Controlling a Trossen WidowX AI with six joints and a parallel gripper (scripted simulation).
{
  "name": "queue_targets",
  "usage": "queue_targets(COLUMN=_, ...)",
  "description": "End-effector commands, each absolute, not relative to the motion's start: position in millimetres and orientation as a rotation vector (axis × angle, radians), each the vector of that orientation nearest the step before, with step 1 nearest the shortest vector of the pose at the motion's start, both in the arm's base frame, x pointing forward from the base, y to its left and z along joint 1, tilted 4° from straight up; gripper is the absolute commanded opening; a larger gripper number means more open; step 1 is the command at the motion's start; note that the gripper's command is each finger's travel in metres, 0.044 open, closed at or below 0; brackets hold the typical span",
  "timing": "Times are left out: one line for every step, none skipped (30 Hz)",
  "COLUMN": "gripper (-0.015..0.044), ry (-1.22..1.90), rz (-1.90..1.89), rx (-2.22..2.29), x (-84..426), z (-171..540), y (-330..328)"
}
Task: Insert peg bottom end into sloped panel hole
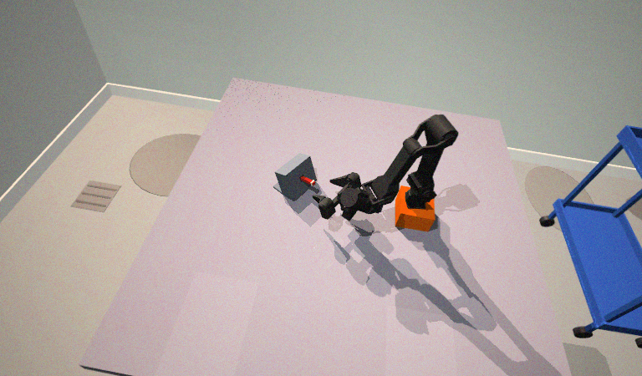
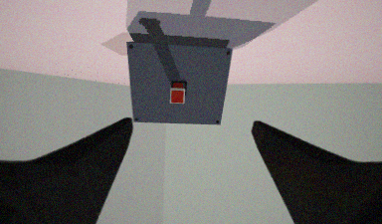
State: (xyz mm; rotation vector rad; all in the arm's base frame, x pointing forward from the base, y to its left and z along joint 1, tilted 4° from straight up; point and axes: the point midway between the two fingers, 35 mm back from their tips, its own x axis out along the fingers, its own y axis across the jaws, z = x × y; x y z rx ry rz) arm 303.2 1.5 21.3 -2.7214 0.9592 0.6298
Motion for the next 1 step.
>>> queue_targets(gripper=0.044, ry=0.961, rz=0.614, rx=-2.717, x=301.9, z=25.9, y=2.0)
